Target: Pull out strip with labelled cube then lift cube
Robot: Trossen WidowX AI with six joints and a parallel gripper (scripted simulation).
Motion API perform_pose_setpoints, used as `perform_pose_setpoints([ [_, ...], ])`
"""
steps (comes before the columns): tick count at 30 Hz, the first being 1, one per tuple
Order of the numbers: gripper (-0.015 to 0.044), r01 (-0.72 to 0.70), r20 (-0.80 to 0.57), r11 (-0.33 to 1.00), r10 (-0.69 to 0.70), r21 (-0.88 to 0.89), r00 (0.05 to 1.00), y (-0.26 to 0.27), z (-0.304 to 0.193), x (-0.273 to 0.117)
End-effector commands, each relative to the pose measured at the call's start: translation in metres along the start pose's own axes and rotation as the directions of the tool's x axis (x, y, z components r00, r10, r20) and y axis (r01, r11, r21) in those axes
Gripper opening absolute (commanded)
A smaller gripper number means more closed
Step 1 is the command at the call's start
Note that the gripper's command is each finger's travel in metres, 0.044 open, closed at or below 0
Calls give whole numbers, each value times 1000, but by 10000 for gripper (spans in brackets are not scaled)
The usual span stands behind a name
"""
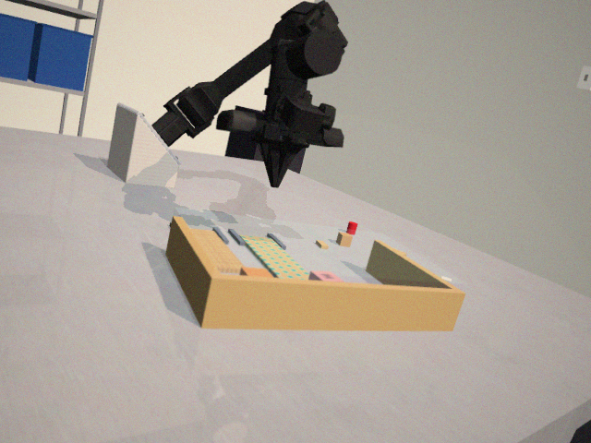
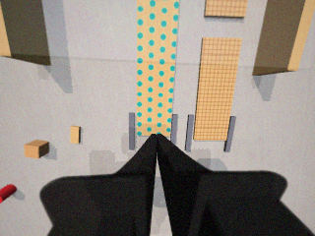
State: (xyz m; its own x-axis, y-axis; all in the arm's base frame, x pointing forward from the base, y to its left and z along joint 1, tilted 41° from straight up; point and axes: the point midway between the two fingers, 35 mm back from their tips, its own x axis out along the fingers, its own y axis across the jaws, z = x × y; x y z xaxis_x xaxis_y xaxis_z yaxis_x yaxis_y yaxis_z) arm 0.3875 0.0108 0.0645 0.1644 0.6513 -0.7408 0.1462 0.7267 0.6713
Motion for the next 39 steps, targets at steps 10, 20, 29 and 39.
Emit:
perform_pose_setpoints([
  [10,0,41,-163,999,-38,13,986,4,-5,22],
  [20,0,41,-162,999,-38,13,986,3,-5,39],
  [29,0,40,-162,999,-38,13,986,3,-7,54],
  [39,0,40,-162,999,-37,13,986,2,-9,70],
])
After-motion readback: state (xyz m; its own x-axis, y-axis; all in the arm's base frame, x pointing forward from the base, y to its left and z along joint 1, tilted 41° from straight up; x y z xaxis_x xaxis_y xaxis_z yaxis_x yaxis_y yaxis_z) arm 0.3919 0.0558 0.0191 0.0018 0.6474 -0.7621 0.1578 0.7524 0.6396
